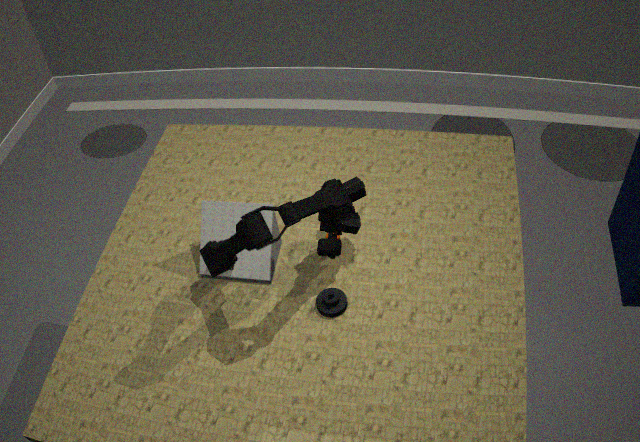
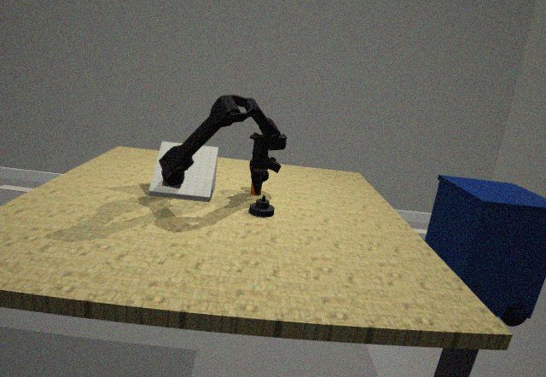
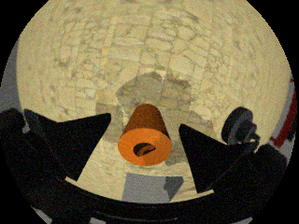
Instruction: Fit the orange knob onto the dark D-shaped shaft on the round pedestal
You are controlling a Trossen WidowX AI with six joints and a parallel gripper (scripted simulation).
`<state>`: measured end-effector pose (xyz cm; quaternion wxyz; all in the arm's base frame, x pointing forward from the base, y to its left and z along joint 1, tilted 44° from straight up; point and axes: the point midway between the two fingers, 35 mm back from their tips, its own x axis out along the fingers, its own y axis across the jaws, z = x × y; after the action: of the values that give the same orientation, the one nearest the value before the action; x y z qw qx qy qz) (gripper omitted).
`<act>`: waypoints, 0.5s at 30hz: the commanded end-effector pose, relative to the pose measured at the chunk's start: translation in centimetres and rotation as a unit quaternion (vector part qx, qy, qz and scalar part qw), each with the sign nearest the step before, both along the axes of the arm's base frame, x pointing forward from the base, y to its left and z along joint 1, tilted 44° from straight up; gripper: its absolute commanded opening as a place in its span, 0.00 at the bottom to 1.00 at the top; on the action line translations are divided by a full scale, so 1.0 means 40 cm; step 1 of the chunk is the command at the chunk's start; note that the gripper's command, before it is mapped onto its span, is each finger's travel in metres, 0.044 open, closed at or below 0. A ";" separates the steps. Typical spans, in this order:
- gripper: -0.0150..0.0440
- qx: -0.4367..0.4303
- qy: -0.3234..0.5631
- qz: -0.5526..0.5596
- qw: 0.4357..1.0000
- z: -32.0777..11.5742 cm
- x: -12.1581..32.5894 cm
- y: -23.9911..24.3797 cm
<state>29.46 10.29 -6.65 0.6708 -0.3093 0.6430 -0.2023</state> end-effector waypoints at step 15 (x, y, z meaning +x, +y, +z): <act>0.48 -0.004 0.003 0.002 1.000 -0.013 -0.001 -0.014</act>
<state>29.38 9.80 -7.12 0.6686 -0.3107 0.6442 -0.2035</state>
